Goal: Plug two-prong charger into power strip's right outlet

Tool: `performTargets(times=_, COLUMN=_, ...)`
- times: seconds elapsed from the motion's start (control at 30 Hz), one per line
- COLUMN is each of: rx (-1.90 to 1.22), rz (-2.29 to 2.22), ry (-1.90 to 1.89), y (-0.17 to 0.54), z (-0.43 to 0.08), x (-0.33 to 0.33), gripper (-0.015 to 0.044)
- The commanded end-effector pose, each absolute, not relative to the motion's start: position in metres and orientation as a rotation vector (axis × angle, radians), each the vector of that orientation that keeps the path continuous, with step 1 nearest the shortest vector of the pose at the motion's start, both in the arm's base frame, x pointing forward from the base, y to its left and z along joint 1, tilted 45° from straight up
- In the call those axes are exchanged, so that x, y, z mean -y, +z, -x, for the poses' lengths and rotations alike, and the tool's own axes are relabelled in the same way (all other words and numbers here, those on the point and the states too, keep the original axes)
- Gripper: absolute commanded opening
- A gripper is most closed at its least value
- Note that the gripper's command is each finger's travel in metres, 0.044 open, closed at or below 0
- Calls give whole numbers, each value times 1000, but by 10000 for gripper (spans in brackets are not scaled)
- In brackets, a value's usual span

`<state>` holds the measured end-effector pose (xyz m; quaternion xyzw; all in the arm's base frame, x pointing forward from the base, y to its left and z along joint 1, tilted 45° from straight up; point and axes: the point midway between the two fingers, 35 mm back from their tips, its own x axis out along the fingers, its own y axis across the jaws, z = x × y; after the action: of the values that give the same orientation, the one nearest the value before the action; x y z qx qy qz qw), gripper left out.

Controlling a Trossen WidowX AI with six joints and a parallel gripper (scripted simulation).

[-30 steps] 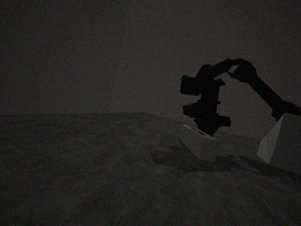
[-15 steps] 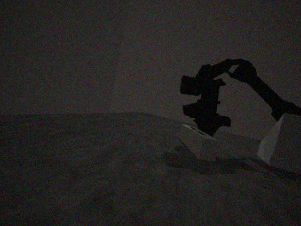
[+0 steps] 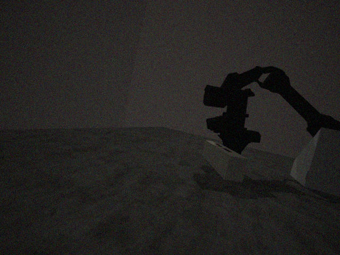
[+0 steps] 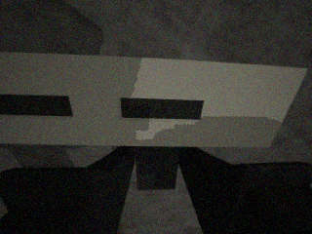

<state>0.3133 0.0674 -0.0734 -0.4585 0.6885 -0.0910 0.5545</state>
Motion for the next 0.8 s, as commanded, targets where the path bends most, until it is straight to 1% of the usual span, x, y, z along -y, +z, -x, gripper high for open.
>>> performTargets(times=0.0, rx=-1625, rz=1082, ry=-215, y=-73, z=-314, x=-68, gripper=289)
performTargets(times=0.2, rx=-1625, rz=1082, ry=-215, y=-73, z=-314, x=-68, gripper=440)
performTargets(times=0.77, rx=-1615, rz=1079, ry=-216, y=-72, z=-311, x=-66, gripper=440)
